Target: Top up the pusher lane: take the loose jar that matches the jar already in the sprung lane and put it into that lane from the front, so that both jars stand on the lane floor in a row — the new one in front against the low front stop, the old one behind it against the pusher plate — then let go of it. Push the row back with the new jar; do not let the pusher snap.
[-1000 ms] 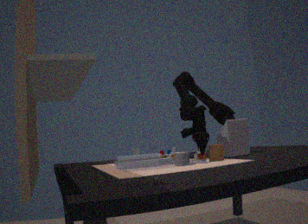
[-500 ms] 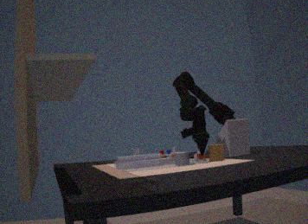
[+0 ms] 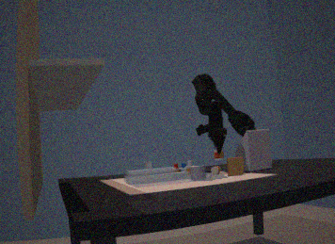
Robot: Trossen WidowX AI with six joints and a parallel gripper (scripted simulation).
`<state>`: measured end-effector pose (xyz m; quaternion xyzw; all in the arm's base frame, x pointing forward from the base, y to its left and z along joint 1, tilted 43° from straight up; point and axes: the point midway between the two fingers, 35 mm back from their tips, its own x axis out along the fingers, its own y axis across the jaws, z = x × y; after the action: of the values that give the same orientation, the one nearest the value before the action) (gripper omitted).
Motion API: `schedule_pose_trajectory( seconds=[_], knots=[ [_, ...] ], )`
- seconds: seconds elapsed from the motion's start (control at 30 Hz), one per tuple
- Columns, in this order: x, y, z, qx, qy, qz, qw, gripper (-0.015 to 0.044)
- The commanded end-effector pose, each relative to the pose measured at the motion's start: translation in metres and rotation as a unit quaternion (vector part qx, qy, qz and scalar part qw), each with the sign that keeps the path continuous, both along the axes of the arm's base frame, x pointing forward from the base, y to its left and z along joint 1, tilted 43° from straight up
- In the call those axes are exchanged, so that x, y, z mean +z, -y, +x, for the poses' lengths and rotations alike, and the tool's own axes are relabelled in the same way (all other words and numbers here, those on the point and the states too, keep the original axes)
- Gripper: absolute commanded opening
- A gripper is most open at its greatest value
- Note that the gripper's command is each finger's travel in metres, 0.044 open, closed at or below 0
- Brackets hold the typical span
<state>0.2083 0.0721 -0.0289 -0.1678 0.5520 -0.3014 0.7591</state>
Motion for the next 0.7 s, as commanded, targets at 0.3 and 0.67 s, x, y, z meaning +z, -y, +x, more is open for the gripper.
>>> schedule_pose_trajectory(
  seconds=[0.3,0.67],
  knots=[
    [0.033,-0.025,-0.012,0.002,0.000,-0.001,1.000,0.0000],
    [0.033,-0.003,0.031,0.063,-0.052,-0.012,0.997,0.0000]
  ],
)
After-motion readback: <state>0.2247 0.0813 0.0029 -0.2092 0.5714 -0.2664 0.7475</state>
